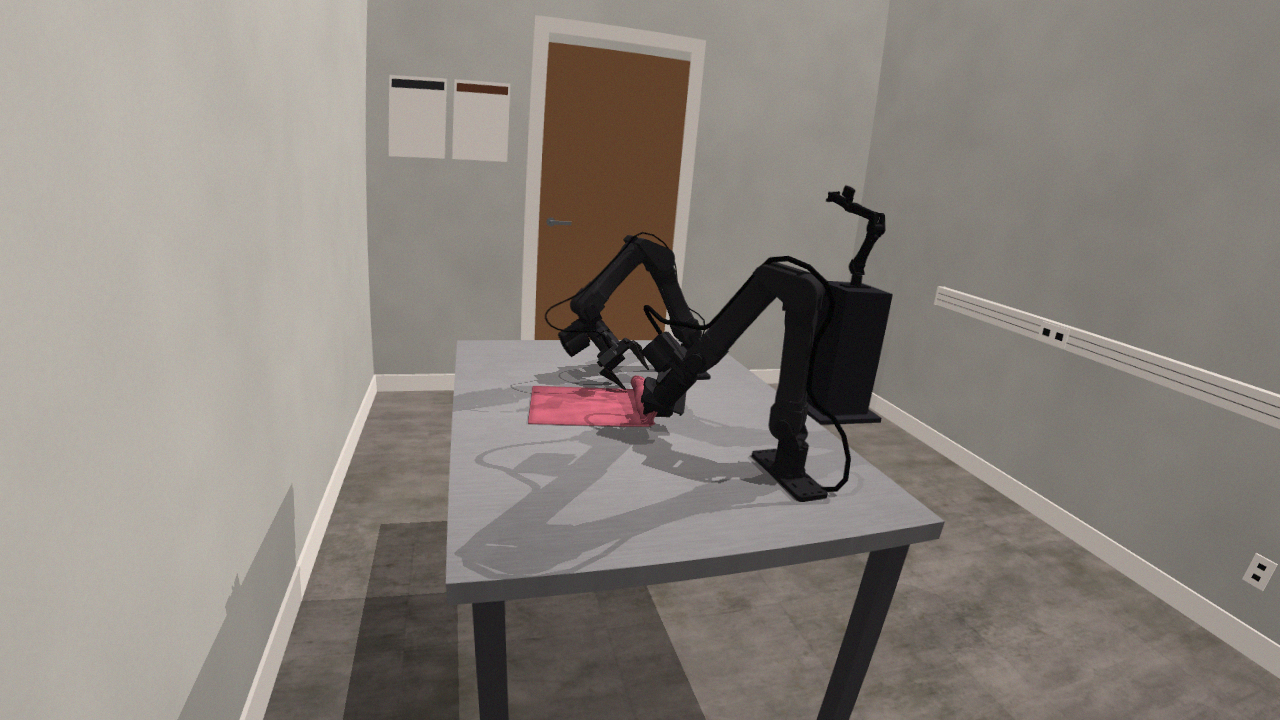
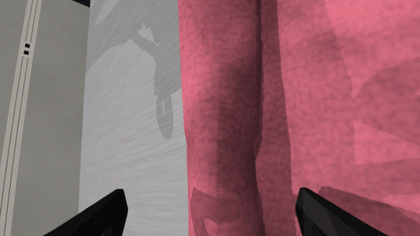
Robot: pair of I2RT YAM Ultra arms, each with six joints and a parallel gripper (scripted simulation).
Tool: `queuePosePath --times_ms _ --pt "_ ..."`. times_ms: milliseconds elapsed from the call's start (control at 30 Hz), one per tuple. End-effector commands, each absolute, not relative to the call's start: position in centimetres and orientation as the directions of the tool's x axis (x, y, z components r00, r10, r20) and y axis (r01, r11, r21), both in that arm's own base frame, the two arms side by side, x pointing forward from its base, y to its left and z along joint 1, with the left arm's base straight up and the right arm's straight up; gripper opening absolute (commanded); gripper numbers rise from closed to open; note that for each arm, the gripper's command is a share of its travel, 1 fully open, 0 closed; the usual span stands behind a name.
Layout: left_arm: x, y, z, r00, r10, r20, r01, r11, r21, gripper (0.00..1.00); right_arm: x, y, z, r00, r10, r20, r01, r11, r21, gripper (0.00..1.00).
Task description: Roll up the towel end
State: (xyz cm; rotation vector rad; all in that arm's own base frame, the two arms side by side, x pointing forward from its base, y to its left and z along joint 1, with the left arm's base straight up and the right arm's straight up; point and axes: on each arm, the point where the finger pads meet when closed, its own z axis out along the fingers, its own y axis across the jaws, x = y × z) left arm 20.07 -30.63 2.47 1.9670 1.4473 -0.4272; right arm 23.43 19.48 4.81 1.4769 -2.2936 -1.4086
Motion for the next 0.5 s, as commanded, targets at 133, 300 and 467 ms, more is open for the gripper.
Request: queuePosePath --times_ms 133,300,467 --pt "20.1 -30.9 2.7 0.247 0.739 -0.627 0.969 -0.189 0.159 0.19 25.5 17.2 7.0 -0.509 -0.76 -0.405 -0.703 0.096 0.705 0.85" --pt "20.1 -30.9 2.8 0.165 0.759 -0.63 0.981 -0.192 0.027 0.19 25.9 16.7 7.5 -0.508 -0.76 -0.406 -0.705 0.096 0.703 0.85" --pt "20.1 -30.9 3.0 0.074 0.782 -0.619 0.974 -0.19 -0.123 0.19 25.5 17.0 7.6 -0.473 -0.76 -0.446 -0.768 0.107 0.632 0.87"
